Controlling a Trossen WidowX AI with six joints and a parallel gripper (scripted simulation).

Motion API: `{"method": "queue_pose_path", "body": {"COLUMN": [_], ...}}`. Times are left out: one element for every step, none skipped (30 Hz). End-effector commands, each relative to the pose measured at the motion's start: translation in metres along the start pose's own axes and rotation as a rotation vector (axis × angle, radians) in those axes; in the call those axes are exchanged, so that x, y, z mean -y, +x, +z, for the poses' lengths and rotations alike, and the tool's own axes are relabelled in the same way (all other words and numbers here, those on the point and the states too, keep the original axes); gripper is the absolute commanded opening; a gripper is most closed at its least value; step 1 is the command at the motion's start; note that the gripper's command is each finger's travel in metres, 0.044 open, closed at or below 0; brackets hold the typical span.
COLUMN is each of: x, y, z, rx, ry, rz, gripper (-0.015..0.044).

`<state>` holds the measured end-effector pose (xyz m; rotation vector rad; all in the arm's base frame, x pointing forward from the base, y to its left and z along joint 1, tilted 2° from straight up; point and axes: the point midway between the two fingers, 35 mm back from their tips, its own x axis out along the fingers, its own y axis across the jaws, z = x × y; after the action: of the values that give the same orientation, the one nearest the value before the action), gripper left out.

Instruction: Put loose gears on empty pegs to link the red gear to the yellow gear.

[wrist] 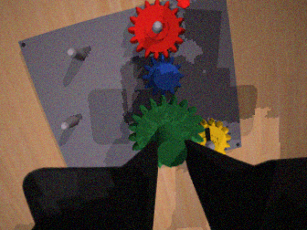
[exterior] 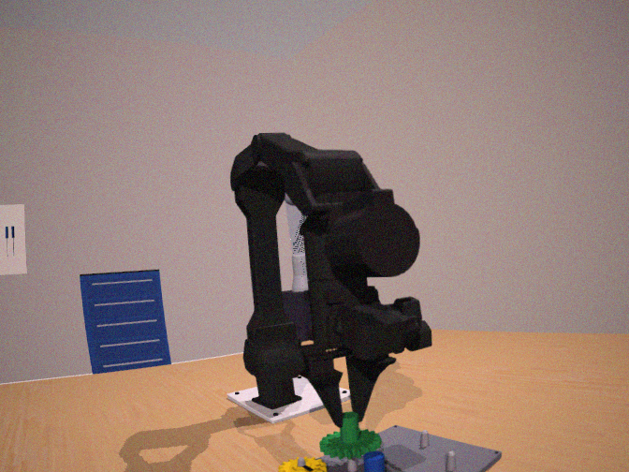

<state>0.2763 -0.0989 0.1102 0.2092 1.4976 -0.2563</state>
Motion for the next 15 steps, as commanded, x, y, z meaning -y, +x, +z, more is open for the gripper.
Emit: {"method": "queue_pose_path", "body": {"x": [-0.001,-0.001,-0.001,-0.001,-0.001,-0.001,-0.001,-0.002,-0.002,-0.002,-0.002,-0.002,-0.002,-0.001,-0.001], "y": [0.009,0.010,0.012,0.013,0.015,0.017,0.018,0.020,0.021,0.023,0.024,0.026,0.027,0.029,0.028], "z": [-0.001,-0.001,-0.001,-0.001,-0.001,-0.001,-0.001,-0.001,-0.001,-0.001,-0.002,-0.002,-0.002,-0.002,-0.002], "rx": [-0.010,-0.010,-0.010,-0.010,-0.010,-0.010,-0.010,-0.010,-0.010,-0.010,-0.010,-0.010,-0.010,-0.010,-0.010], "ry": [0.027,0.041,0.056,0.072,0.089,0.106,0.124,0.142,0.160,0.178,0.194,0.209,0.223,0.236,0.243], "rz": [0.004,0.004,0.004,0.004,0.004,0.004,0.004,0.004,0.004,0.004,0.004,0.003,0.003,0.003,0.003], "gripper": [0.0000,0.0000,0.0000,0.0000,0.0000,0.0000,0.0000,0.0000,0.0000,0.0000,0.0000,0.0000,0.0000,0.0000,0.0000]}}
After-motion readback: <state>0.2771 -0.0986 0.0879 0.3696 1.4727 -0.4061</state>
